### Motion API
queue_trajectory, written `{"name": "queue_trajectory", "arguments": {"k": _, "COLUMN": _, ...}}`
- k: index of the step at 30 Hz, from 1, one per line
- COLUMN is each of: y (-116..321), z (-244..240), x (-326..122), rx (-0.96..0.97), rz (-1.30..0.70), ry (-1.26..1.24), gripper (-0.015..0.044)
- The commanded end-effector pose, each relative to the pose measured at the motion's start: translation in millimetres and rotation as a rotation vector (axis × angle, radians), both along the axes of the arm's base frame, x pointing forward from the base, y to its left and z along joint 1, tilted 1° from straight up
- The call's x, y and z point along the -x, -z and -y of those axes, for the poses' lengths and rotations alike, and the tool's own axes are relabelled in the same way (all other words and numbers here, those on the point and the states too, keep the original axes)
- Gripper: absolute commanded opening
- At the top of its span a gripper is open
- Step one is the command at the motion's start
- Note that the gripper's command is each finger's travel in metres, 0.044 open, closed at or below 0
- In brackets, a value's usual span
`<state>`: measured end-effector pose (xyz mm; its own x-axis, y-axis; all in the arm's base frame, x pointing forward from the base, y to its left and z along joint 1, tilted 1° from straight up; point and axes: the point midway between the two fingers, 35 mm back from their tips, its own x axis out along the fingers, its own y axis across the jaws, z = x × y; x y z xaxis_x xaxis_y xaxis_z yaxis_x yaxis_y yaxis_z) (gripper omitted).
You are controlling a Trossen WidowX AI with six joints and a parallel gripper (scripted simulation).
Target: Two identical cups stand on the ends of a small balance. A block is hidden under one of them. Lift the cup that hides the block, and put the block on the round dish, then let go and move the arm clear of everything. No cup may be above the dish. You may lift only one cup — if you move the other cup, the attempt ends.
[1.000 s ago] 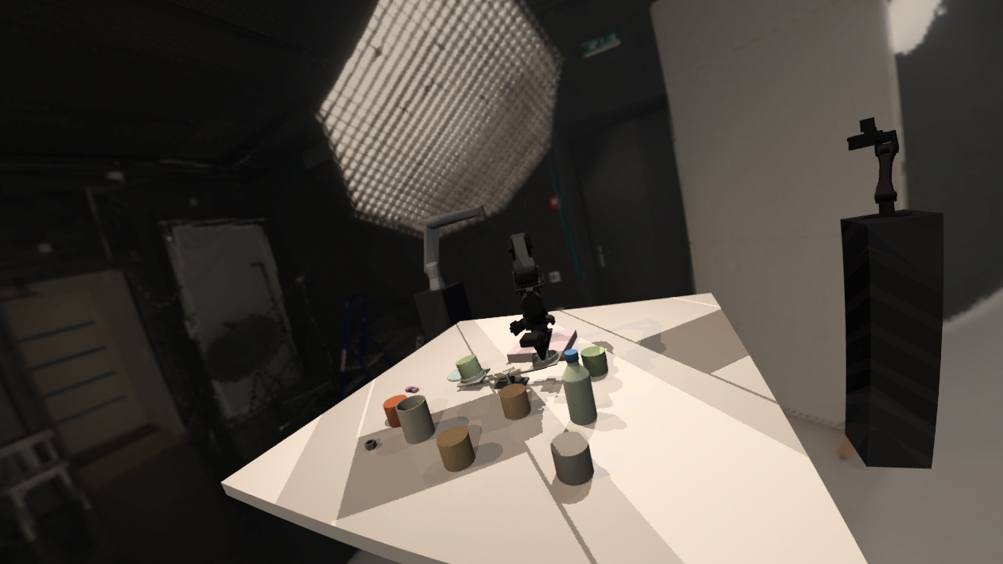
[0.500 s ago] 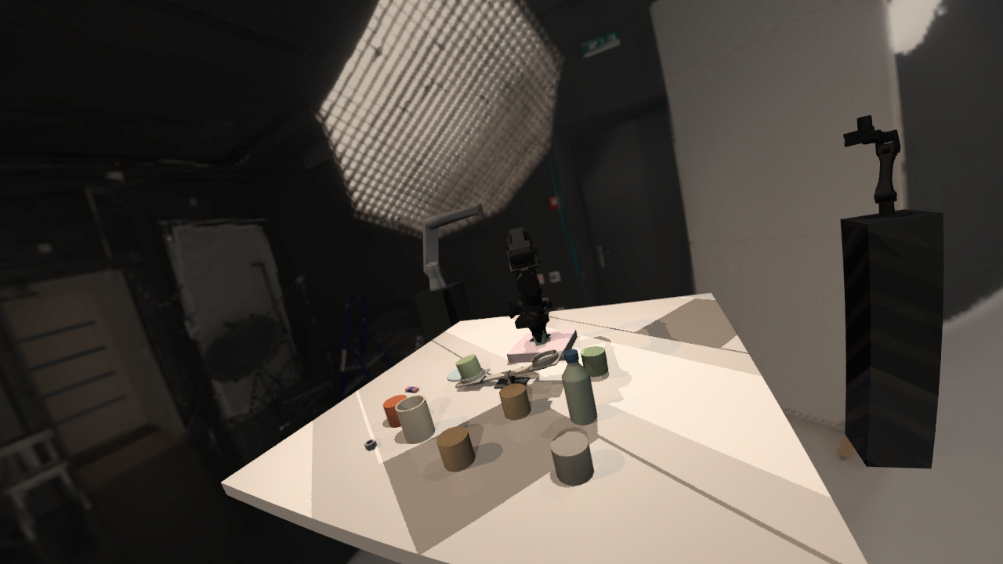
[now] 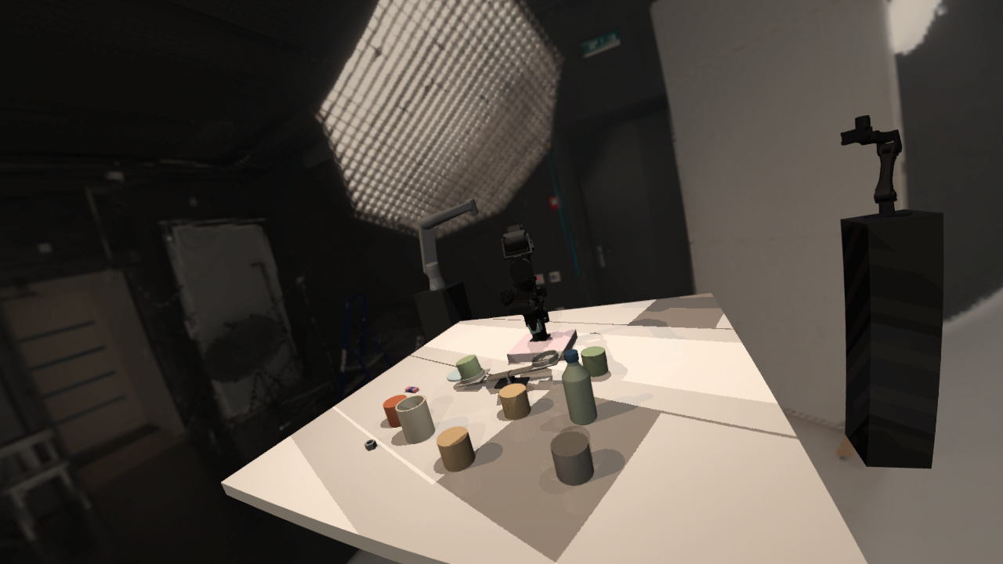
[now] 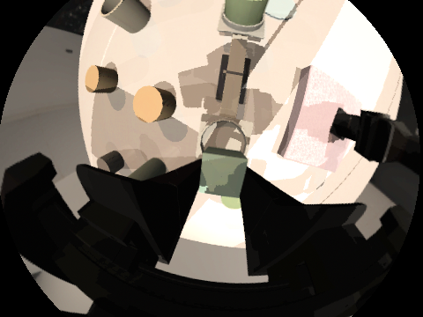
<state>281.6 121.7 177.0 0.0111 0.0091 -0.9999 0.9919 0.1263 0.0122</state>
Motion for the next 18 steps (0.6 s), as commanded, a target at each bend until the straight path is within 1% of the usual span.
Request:
{"name": "queue_trajectory", "arguments": {"k": 1, "y": 1, "z": 9, "x": -5, "rx": 0.001, "rz": 0.009, "ry": -0.003, "gripper": 0.0000}}
{"name": "queue_trajectory", "arguments": {"k": 18, "y": 12, "z": 60, "x": -28, "rx": 0.006, "rz": 0.027, "ry": -0.009, "gripper": 0.0000}}
